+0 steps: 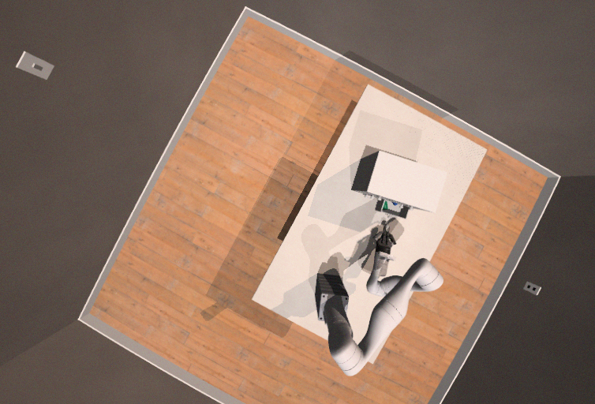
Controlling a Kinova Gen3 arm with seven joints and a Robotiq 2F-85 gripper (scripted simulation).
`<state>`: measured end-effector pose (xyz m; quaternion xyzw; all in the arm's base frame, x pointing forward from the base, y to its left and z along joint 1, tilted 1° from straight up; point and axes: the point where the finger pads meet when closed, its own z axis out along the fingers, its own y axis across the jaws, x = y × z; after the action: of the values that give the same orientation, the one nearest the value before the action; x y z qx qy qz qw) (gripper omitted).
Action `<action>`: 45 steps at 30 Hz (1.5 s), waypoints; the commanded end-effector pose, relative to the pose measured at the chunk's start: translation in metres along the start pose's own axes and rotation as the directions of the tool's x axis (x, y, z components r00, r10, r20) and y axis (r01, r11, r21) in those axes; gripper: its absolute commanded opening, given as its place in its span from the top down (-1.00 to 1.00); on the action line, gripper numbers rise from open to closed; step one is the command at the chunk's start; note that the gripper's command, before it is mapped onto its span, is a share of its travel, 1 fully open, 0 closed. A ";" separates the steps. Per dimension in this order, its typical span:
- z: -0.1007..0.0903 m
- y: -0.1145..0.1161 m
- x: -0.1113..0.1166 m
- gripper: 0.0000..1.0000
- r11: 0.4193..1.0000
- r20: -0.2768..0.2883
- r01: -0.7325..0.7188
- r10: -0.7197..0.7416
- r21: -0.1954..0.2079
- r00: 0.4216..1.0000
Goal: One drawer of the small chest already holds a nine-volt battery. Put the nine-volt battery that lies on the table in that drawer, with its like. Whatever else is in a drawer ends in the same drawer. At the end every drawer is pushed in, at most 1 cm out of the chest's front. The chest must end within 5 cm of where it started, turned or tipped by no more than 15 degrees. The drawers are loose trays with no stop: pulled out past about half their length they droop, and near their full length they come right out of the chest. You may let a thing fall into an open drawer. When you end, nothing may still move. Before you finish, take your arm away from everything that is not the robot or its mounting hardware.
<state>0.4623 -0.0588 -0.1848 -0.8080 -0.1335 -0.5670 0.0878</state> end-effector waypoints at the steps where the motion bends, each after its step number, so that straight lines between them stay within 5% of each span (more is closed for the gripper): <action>1: 0.001 0.000 0.001 1.00 1.000 -0.001 0.001 -0.001 0.000 1.000; 45: 0.043 0.000 0.017 1.00 1.000 -0.001 0.001 -0.001 0.000 1.000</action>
<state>0.5004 -0.0467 -0.1873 -0.8103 -0.1311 -0.5645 0.0875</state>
